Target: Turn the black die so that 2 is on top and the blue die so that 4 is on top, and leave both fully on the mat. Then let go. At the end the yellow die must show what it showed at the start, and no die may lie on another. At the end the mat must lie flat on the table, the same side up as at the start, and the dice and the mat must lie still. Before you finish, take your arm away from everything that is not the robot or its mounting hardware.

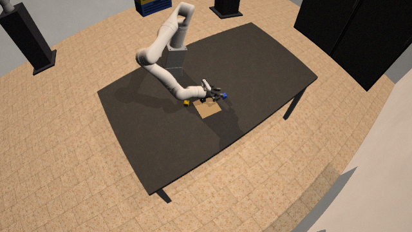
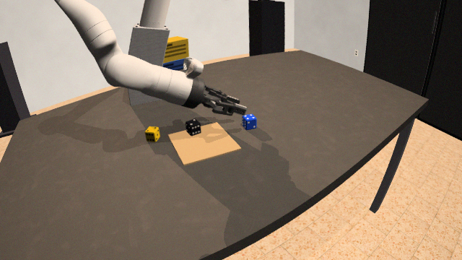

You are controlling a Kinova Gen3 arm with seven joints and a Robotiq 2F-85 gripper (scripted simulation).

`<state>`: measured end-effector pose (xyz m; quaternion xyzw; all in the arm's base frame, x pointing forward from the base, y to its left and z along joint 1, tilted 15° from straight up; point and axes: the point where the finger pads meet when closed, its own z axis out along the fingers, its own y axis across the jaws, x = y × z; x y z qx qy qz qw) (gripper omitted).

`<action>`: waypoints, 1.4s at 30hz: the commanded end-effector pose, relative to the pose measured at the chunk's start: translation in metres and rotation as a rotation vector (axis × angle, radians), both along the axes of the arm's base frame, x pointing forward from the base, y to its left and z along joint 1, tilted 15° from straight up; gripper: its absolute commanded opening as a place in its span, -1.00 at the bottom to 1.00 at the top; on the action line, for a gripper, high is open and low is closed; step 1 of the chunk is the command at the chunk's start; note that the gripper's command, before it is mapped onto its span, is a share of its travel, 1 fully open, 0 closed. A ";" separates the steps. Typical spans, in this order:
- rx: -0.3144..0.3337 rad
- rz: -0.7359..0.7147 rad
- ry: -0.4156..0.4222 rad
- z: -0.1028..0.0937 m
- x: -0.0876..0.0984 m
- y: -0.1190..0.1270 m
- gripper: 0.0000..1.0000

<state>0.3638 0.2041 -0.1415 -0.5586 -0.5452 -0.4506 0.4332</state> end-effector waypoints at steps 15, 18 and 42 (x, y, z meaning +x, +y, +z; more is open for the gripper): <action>-0.005 -0.002 -0.009 0.040 0.002 -0.014 -0.07; -0.006 -0.002 -0.009 0.040 0.002 -0.014 -0.07; -0.205 -0.004 -0.002 0.047 0.003 -0.006 -0.07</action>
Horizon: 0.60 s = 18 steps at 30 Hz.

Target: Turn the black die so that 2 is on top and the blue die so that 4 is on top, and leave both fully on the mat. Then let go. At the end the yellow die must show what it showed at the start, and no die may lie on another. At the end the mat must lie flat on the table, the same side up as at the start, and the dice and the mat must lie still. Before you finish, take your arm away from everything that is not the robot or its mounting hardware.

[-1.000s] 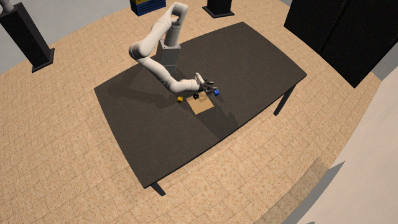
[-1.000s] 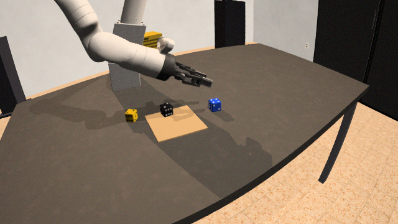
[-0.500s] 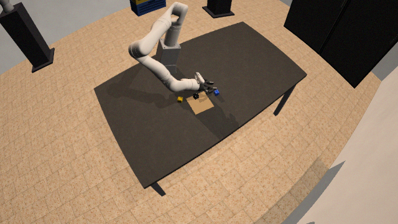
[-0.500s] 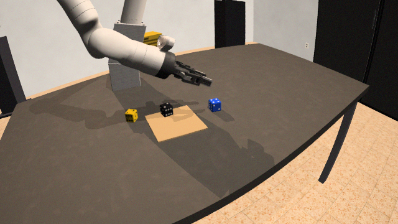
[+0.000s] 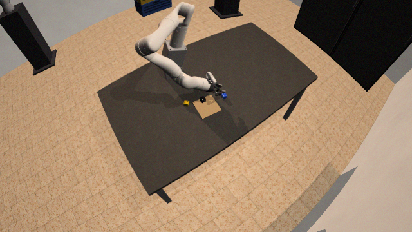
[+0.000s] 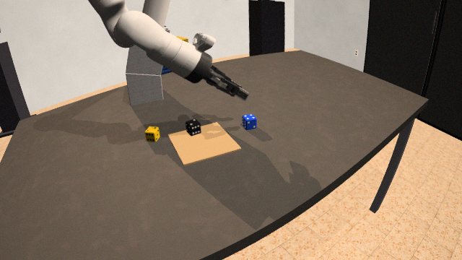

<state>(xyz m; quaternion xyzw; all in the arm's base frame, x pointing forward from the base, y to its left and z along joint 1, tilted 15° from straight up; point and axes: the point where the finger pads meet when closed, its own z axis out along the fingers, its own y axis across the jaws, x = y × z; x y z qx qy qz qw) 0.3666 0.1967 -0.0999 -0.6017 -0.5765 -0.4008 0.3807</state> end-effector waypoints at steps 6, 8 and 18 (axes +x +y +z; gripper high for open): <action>-0.172 0.012 -0.005 0.011 0.000 0.006 -0.07; -0.228 0.011 -0.004 0.013 0.000 0.008 -0.07; -0.527 0.005 0.002 0.024 -0.001 0.017 -0.07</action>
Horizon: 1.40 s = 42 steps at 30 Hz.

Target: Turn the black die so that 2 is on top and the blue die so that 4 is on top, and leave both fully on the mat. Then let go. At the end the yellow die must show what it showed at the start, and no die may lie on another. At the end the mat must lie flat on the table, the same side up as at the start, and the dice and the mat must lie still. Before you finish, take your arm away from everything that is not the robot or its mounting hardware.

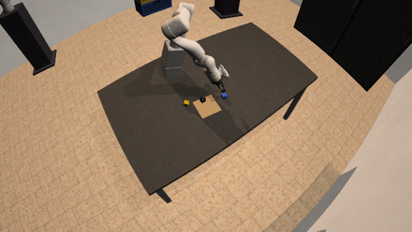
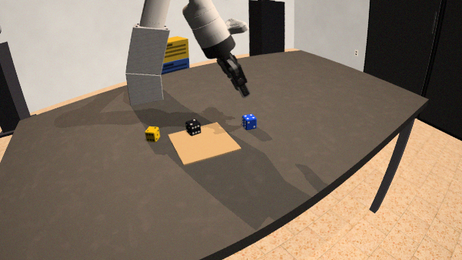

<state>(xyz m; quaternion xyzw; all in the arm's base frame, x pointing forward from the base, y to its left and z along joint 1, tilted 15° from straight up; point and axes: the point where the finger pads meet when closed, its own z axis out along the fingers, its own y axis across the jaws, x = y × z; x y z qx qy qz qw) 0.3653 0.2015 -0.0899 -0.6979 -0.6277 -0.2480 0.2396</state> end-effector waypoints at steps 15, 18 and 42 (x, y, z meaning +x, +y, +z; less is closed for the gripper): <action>-0.348 0.073 -0.007 0.017 -0.005 0.022 -0.07; -0.380 0.075 -0.001 0.016 -0.006 0.022 -0.07; -0.441 0.066 -0.012 0.026 0.000 0.028 1.00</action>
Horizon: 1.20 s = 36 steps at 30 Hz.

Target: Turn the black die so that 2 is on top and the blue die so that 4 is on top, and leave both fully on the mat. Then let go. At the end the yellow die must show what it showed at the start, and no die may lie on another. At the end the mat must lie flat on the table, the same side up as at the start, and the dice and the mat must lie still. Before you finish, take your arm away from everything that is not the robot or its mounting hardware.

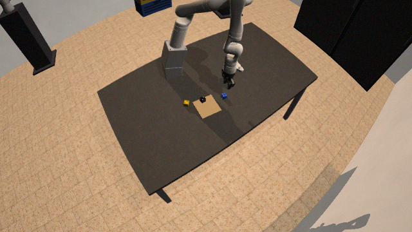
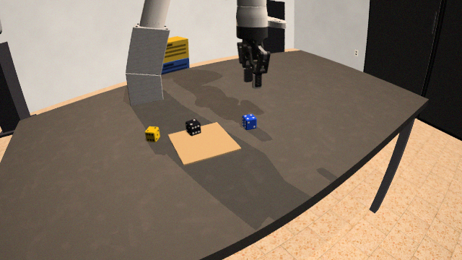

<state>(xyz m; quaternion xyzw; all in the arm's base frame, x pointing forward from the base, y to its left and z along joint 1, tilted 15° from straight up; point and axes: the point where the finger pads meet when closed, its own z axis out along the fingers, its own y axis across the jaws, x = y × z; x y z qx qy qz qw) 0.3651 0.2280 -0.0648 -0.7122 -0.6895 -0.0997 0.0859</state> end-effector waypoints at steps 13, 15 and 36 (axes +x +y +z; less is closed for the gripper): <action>0.001 0.004 -0.003 0.001 0.000 0.001 1.00; 0.000 0.008 -0.004 0.001 0.000 0.001 1.00; -0.026 0.438 -0.099 -0.005 -0.004 -0.005 1.00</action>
